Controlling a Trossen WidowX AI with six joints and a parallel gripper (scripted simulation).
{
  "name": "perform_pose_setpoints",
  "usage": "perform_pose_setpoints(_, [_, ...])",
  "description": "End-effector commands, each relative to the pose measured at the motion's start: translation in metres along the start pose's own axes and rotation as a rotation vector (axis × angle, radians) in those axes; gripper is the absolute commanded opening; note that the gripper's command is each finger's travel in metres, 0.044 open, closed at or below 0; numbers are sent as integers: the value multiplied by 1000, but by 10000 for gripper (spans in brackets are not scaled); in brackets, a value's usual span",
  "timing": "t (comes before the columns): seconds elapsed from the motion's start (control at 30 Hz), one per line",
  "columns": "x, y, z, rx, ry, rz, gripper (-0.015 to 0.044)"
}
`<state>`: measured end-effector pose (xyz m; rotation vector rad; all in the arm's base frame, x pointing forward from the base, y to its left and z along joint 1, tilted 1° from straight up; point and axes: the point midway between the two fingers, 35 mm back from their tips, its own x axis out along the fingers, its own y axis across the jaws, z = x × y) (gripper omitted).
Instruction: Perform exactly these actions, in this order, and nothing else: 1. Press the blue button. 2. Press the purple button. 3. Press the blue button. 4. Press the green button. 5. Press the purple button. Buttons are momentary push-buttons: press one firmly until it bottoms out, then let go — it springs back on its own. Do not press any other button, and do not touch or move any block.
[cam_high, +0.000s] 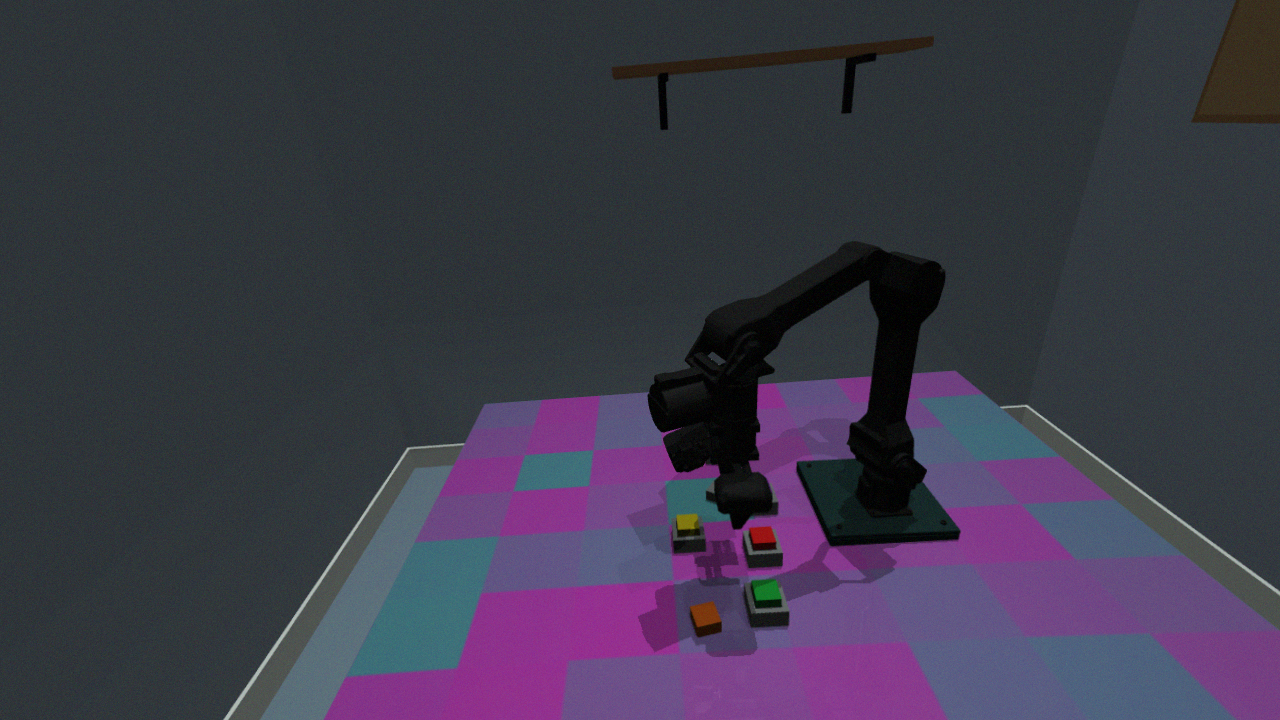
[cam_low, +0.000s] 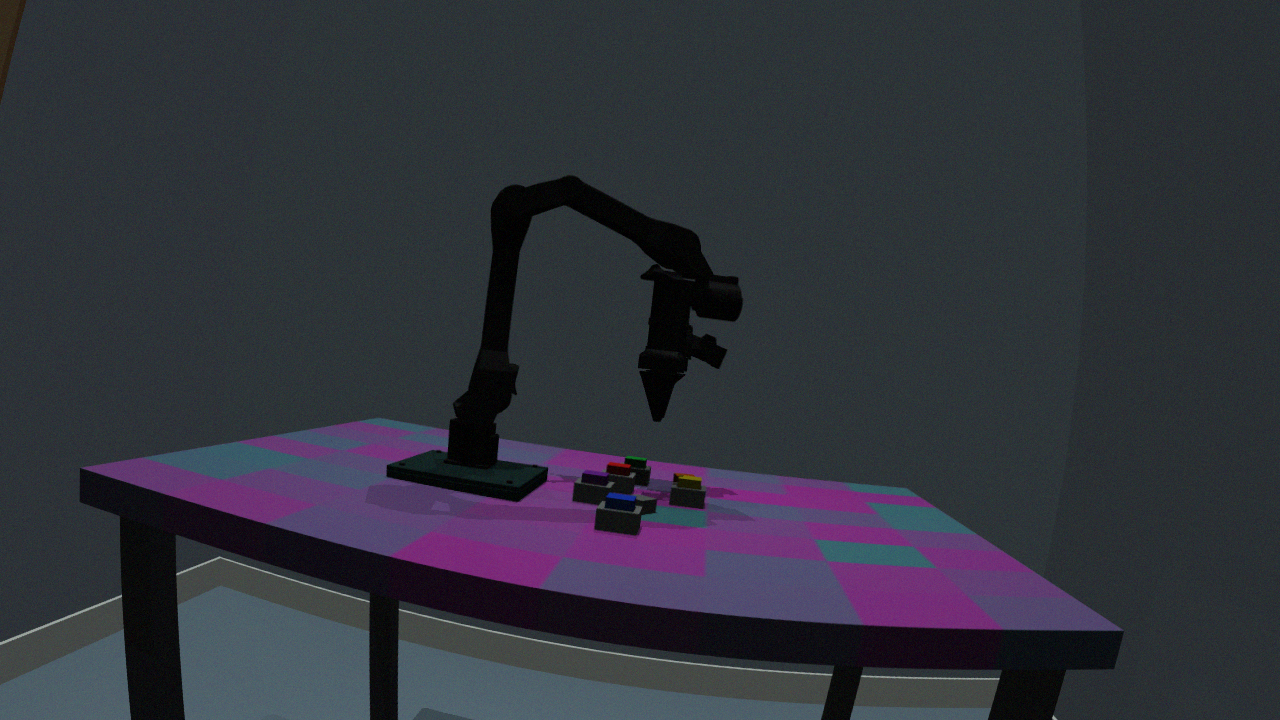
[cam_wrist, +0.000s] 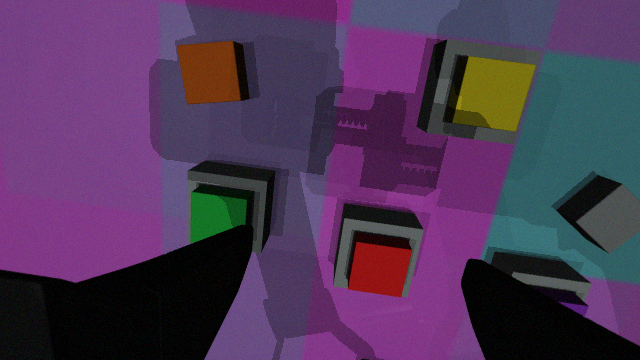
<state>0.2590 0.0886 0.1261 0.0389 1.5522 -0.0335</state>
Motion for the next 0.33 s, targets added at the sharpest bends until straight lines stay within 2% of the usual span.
perform_pose_setpoints(0.0, [-12,63,-3,-2,11,9,400])
perform_pose_setpoints(0.1, [-17,99,-10,-2,16,10,400])
perform_pose_setpoints(0.3, [-18,101,-11,-2,16,10,400])
